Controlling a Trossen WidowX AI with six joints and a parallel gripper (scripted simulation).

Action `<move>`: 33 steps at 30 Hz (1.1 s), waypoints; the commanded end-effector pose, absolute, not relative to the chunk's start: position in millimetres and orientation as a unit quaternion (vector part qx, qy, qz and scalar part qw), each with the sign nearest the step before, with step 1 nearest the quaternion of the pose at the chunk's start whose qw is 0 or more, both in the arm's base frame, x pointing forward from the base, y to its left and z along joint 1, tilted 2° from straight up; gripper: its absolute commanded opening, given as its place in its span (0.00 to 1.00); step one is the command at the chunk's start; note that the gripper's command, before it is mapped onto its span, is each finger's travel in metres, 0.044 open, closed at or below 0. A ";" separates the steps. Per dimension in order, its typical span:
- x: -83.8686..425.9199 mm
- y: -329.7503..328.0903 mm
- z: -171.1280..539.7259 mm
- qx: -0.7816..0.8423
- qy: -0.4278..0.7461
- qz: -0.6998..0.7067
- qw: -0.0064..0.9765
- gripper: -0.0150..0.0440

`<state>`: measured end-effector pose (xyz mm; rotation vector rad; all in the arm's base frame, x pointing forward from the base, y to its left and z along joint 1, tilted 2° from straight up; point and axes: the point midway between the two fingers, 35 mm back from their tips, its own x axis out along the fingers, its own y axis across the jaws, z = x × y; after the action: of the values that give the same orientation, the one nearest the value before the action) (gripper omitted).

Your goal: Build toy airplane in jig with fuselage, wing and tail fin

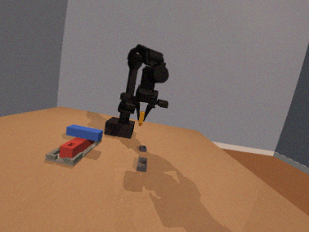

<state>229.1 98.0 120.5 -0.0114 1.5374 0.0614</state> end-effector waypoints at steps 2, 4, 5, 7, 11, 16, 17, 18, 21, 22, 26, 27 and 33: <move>240.1 90.3 118.9 -0.004 0.693 0.022 0.720 0.25; 243.9 87.0 118.3 -0.003 0.693 0.021 0.720 0.25; 245.9 85.3 118.0 -0.002 0.693 0.021 0.720 0.25; 249.6 81.9 117.3 -0.002 0.694 0.020 0.720 0.25; 257.1 74.6 115.9 0.000 0.694 0.018 0.720 0.25; 265.8 64.3 113.1 0.007 0.694 0.008 0.720 0.25; 267.5 62.2 112.5 0.008 0.694 0.007 0.720 0.25; 269.2 60.0 111.9 0.010 0.694 0.005 0.720 0.25; 274.0 53.4 110.1 0.014 0.694 -0.001 0.720 0.25; 275.5 51.6 109.7 0.014 0.694 -0.001 0.720 0.25; 281.5 43.4 108.0 0.016 0.694 -0.002 0.719 0.25; 283.0 41.4 107.5 0.016 0.694 -0.002 0.719 0.25; 291.7 28.1 104.7 0.018 0.695 -0.003 0.719 0.25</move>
<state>286.2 34.0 106.5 0.0407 1.5358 -0.0094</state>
